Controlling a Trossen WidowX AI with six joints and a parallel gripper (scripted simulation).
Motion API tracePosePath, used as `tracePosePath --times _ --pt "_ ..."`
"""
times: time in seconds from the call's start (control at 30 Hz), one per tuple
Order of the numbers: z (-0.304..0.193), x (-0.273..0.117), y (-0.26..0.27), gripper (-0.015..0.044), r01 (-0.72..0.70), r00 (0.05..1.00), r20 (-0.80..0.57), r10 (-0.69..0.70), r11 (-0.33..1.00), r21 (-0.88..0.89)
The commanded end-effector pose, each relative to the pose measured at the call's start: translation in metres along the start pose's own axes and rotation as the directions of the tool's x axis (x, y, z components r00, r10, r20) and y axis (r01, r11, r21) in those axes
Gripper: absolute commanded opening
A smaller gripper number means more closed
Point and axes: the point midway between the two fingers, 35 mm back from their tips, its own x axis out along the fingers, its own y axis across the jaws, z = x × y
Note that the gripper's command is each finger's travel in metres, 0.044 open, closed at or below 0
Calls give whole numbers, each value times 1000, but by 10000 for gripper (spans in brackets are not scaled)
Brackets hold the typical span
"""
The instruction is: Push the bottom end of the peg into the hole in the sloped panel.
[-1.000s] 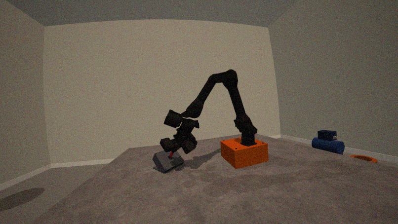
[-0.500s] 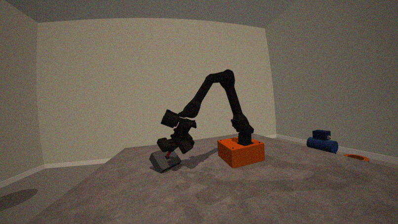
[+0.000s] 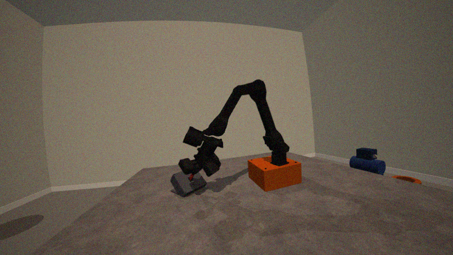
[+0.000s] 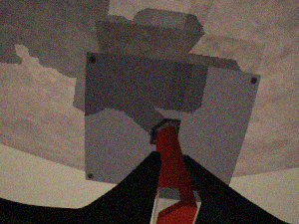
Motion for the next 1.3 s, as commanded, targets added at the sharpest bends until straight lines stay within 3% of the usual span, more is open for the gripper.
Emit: tracePosePath --times 0.0,1.27 --pt "1 3 0 0 0 1000 3 0 1000 -5" --pt "0 26 0 0 0 1000 2 0 1000 -6"
